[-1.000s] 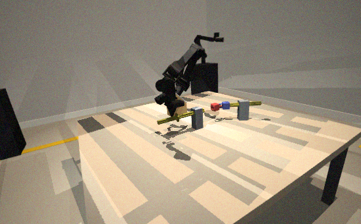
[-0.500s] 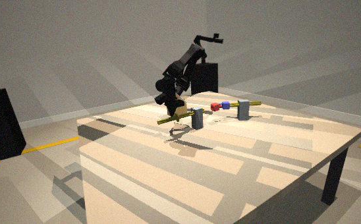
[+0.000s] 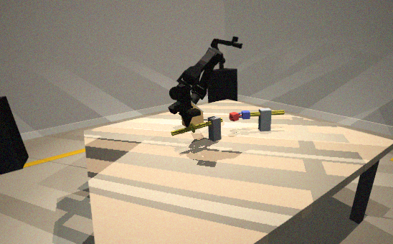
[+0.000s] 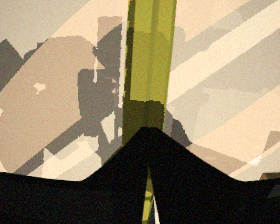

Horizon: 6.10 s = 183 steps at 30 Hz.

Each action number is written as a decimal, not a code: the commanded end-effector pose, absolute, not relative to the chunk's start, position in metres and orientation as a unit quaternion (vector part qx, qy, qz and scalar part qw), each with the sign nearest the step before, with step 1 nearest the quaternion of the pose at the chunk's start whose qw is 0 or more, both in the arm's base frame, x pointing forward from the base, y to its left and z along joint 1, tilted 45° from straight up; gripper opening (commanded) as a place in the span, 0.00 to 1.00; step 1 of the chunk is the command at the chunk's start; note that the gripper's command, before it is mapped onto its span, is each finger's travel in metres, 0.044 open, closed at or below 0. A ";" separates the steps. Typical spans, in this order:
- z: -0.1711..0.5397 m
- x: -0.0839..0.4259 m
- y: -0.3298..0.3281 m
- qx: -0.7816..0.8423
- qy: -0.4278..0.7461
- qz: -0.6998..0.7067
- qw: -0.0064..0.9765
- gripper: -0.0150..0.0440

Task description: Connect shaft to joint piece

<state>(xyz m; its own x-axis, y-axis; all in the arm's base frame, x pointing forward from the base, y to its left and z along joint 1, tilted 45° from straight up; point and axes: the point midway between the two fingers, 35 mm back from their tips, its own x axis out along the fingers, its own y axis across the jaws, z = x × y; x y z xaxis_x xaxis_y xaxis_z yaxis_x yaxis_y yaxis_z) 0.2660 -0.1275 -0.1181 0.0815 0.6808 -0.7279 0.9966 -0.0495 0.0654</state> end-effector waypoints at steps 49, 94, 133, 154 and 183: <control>-0.065 0.260 -0.180 0.487 0.685 0.022 0.542 1.00; -0.005 0.268 -0.146 0.461 0.666 0.155 0.566 1.00; 0.058 0.268 -0.023 0.715 0.676 -0.114 0.138 1.00; 0.023 0.275 -0.059 0.664 0.685 -0.019 0.301 1.00; -0.072 0.274 -0.160 0.379 0.656 0.200 0.622 1.00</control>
<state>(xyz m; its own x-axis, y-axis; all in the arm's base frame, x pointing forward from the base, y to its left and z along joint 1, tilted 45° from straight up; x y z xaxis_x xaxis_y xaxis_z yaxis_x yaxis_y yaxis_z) 0.2756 -0.1473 -0.0573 0.0668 0.7682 -0.6367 0.3490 0.5798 0.7362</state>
